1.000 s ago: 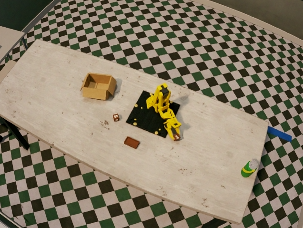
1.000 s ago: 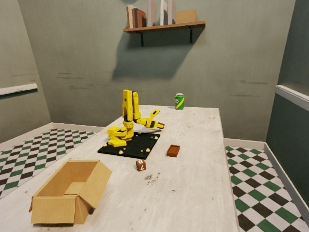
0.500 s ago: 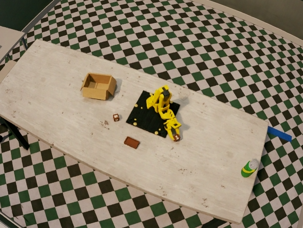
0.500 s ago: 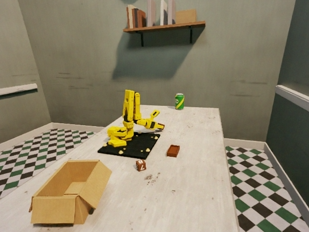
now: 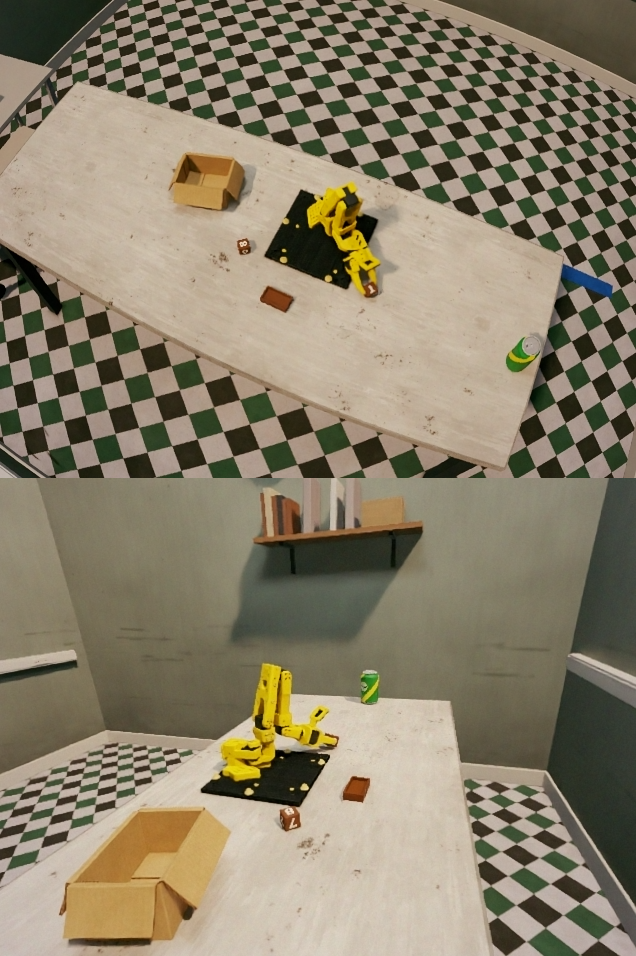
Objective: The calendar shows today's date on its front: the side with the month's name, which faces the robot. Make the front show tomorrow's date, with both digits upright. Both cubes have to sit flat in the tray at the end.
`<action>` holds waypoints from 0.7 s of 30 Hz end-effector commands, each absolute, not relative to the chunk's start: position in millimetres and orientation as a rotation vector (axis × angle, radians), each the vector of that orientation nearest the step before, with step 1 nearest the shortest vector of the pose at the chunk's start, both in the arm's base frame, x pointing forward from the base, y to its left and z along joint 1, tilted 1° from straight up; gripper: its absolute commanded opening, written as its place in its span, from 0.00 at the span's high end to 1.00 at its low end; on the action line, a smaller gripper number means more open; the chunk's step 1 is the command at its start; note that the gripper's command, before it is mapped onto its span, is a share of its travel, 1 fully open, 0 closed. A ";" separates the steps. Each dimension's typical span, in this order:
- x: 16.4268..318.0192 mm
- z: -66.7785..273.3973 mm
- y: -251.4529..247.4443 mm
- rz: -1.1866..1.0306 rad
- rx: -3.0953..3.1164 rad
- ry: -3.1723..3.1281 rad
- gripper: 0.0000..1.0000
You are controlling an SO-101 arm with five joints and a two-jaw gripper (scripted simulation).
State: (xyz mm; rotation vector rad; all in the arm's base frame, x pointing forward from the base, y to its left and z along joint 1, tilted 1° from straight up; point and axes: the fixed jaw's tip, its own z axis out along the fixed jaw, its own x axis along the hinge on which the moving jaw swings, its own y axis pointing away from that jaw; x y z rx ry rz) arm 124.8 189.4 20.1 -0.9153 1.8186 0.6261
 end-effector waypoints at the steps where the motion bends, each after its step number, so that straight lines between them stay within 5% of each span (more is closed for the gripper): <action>1: 127.3 20.3 190.6 0.635 -0.894 1.808 1.00; 21: 127.3 17.6 190.6 0.635 -0.894 1.808 1.00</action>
